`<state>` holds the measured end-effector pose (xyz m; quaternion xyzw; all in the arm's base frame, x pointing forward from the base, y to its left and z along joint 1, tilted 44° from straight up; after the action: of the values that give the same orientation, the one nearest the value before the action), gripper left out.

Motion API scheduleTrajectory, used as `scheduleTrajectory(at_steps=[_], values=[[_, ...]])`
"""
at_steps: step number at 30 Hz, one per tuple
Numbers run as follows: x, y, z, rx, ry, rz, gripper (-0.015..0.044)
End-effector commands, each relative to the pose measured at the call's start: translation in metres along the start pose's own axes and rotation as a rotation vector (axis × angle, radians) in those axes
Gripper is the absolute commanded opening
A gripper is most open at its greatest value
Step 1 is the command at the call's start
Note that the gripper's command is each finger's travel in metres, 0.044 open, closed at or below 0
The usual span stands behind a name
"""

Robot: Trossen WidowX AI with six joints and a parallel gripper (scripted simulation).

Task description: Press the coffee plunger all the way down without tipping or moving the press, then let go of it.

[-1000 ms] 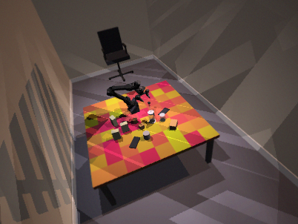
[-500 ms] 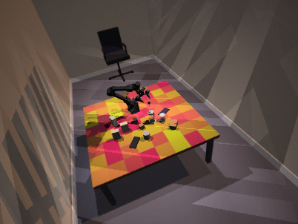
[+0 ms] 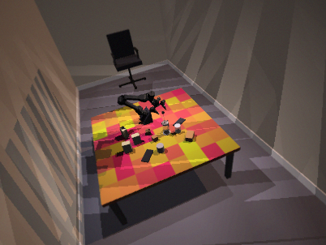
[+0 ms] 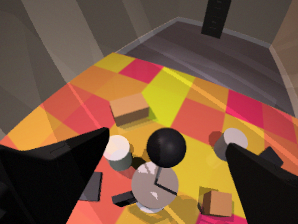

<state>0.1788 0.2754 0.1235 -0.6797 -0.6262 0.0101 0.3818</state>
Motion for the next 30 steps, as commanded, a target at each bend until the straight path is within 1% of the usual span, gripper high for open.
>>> scheduleTrajectory(at_steps=[1, 4, 16, 30], values=[[-0.0024, 0.0073, 0.0009, 0.004, -0.007, 0.002, 0.044], [-0.0025, 0.0087, 0.0008, 0.003, -0.007, 0.002, 0.044], [-0.0025, 0.0087, 0.0008, 0.003, -0.007, 0.002, 0.0126], [-0.0044, 0.0106, 0.0014, 0.004, -0.007, 0.002, 0.0126]])
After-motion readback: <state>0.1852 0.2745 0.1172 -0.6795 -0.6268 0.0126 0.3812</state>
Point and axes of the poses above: the point midway between the two fingers, 35 mm back from their tips, its own y axis out along the fingers, its own z axis across the jaws, x = y × z, the point moved 7 cm from there along -y, back along the fingers, and after that the axes turned 7 degrees about -y, right-handed, at the moved point
